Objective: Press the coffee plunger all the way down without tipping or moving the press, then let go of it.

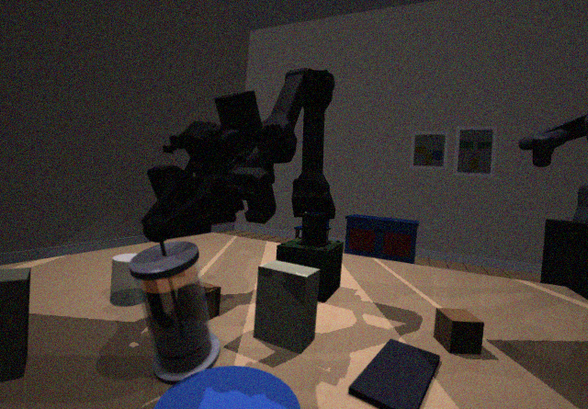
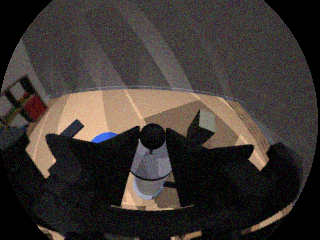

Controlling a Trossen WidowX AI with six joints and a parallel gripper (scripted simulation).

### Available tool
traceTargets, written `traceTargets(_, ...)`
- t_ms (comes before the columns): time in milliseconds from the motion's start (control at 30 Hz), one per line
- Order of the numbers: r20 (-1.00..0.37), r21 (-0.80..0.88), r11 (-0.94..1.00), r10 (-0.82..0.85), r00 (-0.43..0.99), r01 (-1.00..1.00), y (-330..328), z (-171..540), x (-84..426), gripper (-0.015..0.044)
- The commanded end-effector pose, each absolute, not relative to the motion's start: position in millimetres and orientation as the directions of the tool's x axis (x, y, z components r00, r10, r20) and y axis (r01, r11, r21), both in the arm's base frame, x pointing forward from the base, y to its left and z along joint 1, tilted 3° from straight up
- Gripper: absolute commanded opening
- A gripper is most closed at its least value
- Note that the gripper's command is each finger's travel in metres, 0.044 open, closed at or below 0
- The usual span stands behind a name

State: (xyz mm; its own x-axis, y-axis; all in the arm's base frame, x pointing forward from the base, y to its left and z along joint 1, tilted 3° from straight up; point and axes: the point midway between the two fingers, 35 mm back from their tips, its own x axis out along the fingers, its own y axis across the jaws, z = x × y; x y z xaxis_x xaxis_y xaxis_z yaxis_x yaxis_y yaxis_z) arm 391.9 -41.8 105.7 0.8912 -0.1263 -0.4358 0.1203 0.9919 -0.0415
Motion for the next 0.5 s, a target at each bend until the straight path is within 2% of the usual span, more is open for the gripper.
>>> traceTargets(0,-0.456,-0.048,0.992,-0.125,0.881,0.116,-42.2,98.5,392.1,0.0122)
traceTargets(467,-0.456,-0.048,0.992,-0.125,0.881,0.116,-42.5,99.2,394.5,0.0122)
